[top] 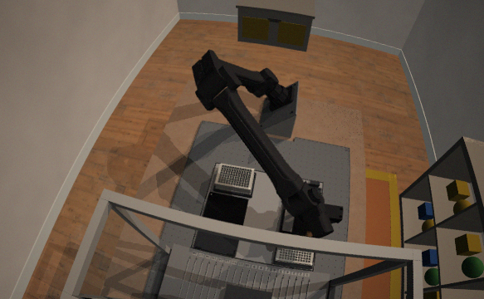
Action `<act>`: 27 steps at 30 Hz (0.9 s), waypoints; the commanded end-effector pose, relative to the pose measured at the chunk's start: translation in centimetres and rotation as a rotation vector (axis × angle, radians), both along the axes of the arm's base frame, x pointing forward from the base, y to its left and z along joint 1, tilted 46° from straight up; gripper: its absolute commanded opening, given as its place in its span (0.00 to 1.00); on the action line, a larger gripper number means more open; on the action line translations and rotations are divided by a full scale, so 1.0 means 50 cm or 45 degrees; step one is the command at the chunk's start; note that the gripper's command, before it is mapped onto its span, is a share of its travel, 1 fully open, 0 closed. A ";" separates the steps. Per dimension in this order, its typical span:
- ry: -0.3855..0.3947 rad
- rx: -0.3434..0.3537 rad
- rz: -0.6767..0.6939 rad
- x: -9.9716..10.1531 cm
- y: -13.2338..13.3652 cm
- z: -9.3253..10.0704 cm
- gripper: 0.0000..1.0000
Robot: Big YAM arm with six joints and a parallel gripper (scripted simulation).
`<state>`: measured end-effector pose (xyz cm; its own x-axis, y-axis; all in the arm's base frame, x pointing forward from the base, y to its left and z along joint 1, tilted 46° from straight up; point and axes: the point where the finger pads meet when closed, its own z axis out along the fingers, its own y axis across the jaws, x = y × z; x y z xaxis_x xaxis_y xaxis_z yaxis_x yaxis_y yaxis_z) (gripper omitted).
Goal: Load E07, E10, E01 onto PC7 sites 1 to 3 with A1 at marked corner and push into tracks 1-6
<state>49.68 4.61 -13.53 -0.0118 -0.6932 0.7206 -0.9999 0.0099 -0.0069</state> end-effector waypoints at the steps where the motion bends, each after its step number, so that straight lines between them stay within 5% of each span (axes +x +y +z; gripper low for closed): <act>1: -0.013 0.005 0.015 0.009 0.005 0.007 0.00; 24: -0.038 0.014 0.016 0.024 0.016 0.015 0.00; 25: -0.038 0.014 0.016 0.024 0.016 0.015 0.96; 27: -0.038 0.014 0.016 0.024 0.016 0.015 0.96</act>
<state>49.64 4.52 -13.63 -0.0107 -0.6931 0.7207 -0.9999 0.0092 -0.0060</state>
